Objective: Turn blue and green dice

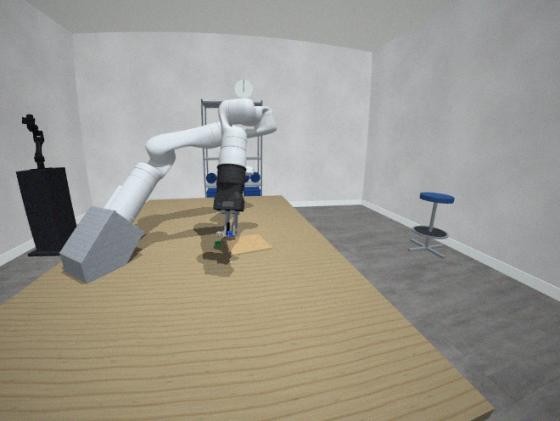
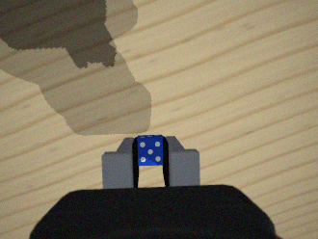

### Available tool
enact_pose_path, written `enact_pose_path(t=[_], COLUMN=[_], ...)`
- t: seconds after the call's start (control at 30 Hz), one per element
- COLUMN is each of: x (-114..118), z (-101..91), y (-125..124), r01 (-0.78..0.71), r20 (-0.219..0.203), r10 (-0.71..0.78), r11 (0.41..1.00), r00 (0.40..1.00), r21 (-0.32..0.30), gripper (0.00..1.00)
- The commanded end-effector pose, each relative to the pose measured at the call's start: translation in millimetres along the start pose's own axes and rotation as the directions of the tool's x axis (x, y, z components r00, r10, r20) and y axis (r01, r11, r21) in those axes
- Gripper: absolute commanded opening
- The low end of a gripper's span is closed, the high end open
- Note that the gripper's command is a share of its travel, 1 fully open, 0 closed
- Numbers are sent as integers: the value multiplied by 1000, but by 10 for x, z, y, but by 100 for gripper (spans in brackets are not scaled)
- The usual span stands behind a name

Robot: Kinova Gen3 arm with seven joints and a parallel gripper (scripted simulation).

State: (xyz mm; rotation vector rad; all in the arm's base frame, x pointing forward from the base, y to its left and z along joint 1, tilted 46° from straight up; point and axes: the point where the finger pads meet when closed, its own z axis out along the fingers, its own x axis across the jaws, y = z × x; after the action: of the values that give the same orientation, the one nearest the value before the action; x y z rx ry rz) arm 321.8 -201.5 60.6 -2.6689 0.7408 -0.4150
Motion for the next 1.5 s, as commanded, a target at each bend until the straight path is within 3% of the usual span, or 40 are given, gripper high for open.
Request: enact_pose_path(t=[0.0, 0.07, 0.13, 0.47, 0.63, 1.07, 1.47], x=[40, 37, 37, 26, 18, 18, 22], z=[5, 6, 6, 2, 4, -1, -5], y=[-290, -297, -297, -332, -344, -364, -370], r01=[59, 60, 60, 60, 58, 55, 54], r20=[1, 1, 1, -2, -1, -2, -4], r10=[-59, -60, -60, -66, -68, -72, -74], r11=[997, 992, 992, 915, 861, 777, 764], r00=[998, 998, 998, 998, 998, 997, 997], r21=[-56, -116, -116, -399, -506, -627, -643], gripper=[34, 34, 34, 34, 34, 34, 34])
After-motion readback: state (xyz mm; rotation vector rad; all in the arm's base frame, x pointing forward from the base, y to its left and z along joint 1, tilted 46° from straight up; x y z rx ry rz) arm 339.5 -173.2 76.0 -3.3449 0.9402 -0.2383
